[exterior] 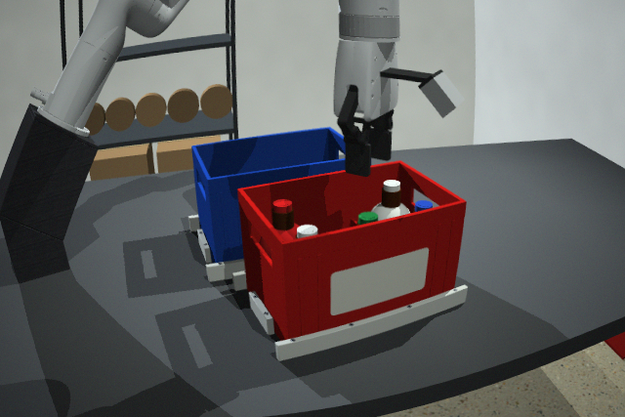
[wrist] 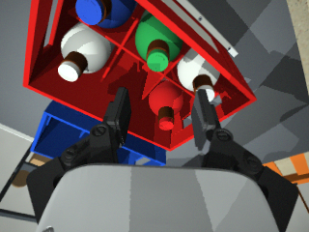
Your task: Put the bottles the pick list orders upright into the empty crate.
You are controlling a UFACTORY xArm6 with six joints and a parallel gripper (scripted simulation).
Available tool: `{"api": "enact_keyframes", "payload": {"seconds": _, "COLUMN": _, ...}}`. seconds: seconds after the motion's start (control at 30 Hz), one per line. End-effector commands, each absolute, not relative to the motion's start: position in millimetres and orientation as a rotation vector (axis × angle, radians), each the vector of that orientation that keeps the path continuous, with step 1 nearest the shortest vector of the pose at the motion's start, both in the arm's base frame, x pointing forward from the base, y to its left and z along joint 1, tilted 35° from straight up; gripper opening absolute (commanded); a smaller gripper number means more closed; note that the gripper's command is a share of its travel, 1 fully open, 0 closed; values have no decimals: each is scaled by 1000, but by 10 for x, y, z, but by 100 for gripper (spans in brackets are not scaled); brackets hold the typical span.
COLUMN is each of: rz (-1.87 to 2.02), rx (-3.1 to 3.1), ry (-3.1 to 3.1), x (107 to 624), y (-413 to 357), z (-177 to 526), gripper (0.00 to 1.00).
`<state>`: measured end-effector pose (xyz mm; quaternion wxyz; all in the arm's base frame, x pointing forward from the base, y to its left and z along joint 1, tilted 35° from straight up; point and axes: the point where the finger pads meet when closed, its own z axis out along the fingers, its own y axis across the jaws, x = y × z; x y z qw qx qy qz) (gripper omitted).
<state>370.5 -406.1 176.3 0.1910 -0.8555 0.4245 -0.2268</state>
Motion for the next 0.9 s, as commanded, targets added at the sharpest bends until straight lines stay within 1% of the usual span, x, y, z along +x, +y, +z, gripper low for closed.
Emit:
{"api": "enact_keyframes", "payload": {"seconds": 0.0, "rz": -702, "rx": -2501, "ry": 1026, "x": 3780, "y": -4005, "z": 1706, "gripper": 65}}
{"api": "enact_keyframes", "payload": {"seconds": 0.87, "rz": -702, "rx": -2501, "ry": 1026, "x": 3892, "y": -3979, "z": 1542, "gripper": 65}}
